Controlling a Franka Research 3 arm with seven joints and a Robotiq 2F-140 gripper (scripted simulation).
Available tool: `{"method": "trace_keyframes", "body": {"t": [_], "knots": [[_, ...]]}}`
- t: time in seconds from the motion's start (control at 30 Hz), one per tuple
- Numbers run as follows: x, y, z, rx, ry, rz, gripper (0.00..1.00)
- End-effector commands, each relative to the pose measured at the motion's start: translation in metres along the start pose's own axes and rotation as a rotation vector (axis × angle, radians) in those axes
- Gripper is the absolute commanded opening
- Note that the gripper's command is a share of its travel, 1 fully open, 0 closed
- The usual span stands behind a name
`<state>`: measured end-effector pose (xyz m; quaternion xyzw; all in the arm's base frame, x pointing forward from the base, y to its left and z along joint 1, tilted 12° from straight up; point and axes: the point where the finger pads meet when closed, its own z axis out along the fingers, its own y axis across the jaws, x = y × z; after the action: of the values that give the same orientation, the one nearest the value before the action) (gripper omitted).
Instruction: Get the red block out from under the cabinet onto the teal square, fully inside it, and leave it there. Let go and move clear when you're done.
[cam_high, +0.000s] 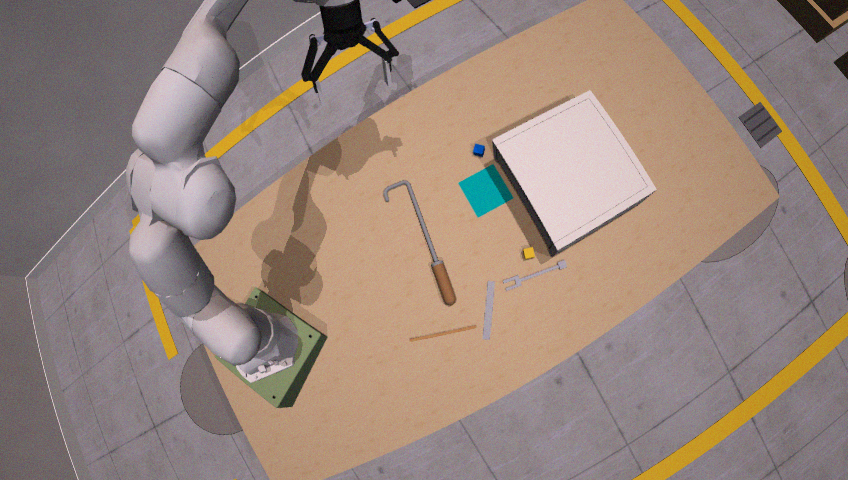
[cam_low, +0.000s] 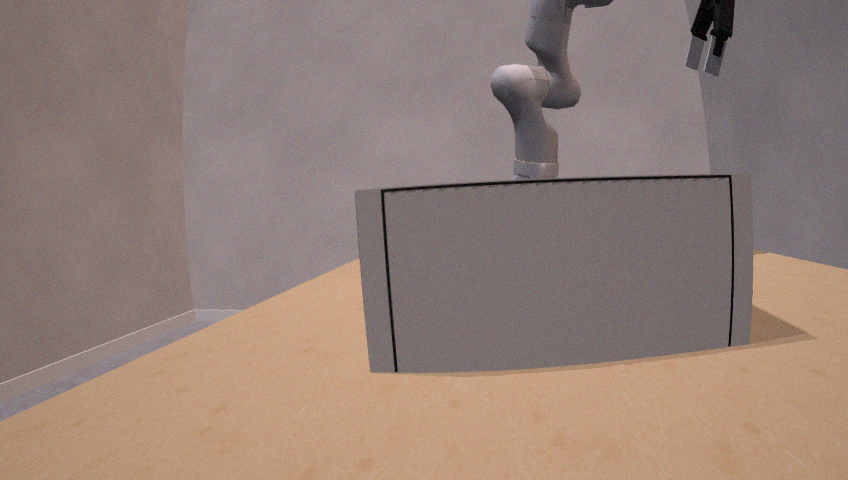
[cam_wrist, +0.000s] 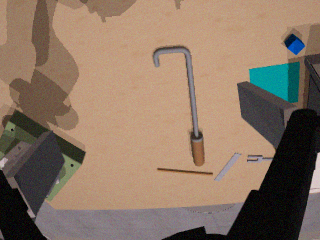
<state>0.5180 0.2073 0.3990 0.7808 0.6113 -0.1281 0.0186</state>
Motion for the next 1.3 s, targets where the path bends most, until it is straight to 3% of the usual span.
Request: {"method": "trace_keyframes", "body": {"t": [0.0, 0.53, 0.57, 0.7, 0.9, 1.13, 1.17, 1.27], "knots": [[0.0, 0.0, 0.0, 0.0, 0.0, 0.0, 1.0], [0.0, 0.0, 0.0, 0.0, 0.0, 0.0, 1.0], [0.0, 0.0, 0.0, 0.0, 0.0, 0.001, 0.0], [-0.006, 0.005, 0.004, -0.001, 0.008, 0.056, 0.0], [-0.038, 0.032, 0.025, -0.002, 0.053, 0.358, 0.0], [-0.049, 0.039, 0.032, 0.0, 0.068, 0.454, 0.0], [-0.062, 0.046, 0.041, 0.004, 0.085, 0.562, 0.0], [-0.062, 0.046, 0.041, 0.004, 0.085, 0.562, 0.0]]}}
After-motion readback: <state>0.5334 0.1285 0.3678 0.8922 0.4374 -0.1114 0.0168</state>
